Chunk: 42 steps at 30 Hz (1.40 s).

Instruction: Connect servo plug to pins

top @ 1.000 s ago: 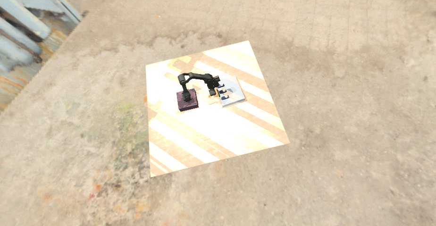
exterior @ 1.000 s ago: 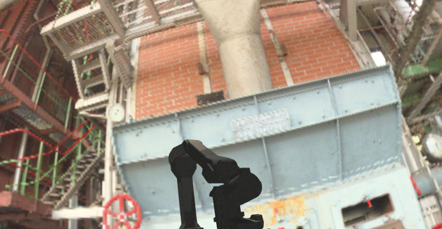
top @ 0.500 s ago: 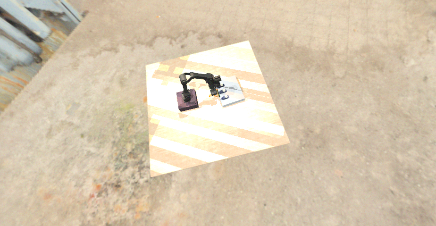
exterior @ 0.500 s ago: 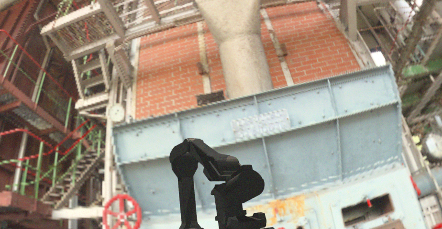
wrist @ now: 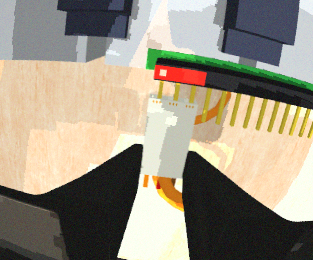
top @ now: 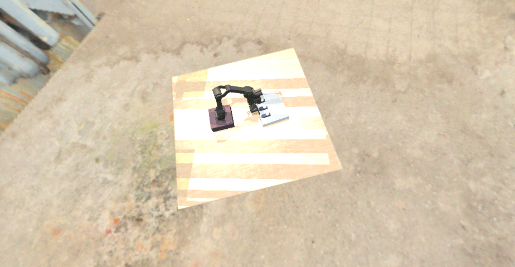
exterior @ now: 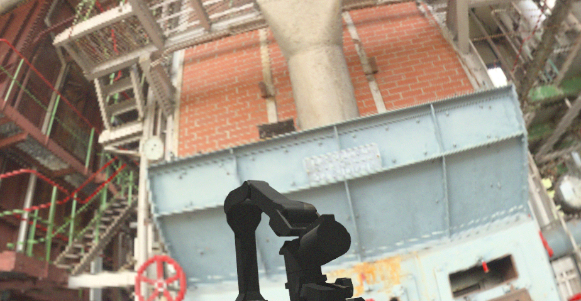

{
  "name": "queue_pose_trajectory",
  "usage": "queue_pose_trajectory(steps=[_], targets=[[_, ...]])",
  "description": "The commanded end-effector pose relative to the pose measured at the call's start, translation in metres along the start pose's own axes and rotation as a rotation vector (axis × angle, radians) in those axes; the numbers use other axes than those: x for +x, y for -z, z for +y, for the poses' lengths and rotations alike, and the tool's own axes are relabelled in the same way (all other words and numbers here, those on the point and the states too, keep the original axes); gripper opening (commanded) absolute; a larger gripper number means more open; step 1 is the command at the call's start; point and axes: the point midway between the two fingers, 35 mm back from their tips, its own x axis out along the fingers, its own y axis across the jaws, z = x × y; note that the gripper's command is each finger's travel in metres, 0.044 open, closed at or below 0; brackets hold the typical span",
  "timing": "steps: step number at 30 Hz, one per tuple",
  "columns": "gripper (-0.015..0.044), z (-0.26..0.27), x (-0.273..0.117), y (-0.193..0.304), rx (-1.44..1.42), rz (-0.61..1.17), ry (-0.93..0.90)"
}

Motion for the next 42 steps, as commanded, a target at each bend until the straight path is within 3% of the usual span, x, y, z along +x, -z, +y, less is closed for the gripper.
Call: queue_pose_trajectory(steps=[1,12,21,29,42], targets=[[0.0,0.0,-0.001,-0.004,-0.003,-0.004,0.002],[0.0,0.0,-0.002,-0.011,-0.003,-0.005,0.002],[0.0236,-0.001,-0.002,-0.01,-0.003,-0.004,0.002],[0.044,-0.001,-0.06,-0.009,-0.003,-0.005,0.002],[0.044,-0.001,-0.06,-0.009,-0.003,-0.005,0.002]])
